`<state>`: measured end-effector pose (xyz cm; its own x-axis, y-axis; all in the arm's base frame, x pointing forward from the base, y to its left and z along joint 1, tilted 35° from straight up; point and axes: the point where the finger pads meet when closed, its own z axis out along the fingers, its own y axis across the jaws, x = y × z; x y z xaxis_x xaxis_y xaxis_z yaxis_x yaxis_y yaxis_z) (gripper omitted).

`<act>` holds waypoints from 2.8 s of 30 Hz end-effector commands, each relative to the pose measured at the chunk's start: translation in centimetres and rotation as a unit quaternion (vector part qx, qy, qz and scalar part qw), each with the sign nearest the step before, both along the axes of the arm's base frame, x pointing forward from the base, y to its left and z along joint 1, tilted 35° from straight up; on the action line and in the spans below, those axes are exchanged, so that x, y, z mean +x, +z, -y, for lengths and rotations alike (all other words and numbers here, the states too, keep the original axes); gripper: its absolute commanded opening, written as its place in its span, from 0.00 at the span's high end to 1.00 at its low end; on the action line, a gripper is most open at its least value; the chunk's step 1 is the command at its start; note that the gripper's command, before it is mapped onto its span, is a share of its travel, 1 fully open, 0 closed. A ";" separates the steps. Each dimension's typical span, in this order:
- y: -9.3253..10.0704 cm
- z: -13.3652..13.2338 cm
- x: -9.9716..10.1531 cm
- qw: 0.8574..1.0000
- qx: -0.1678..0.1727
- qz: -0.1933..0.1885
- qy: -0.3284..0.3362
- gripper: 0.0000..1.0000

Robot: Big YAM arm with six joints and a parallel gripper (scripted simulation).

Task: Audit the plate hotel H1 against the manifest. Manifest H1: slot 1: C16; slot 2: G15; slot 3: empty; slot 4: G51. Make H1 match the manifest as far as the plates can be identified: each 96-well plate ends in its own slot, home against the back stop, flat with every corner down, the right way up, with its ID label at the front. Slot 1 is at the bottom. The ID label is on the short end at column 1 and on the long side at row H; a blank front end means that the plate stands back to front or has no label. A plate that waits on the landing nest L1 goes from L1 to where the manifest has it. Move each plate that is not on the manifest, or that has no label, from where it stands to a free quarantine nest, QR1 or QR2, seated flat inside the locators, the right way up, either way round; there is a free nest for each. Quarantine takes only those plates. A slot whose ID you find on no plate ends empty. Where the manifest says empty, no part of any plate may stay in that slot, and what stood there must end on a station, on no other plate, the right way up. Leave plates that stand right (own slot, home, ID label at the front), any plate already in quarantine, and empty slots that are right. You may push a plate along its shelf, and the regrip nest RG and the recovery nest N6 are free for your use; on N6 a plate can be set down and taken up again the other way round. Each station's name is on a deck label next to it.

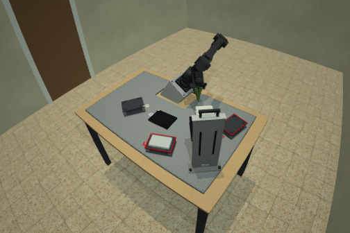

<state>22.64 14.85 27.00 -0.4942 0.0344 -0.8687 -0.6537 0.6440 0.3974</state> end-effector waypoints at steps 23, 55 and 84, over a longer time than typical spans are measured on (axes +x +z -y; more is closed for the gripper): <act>7.6 2.4 -0.7 1.000 0.003 0.009 -0.007 0.00; 11.3 5.9 -1.0 1.000 0.001 0.000 -0.004 0.00; 10.4 4.2 0.2 1.000 0.005 -0.003 -0.002 0.00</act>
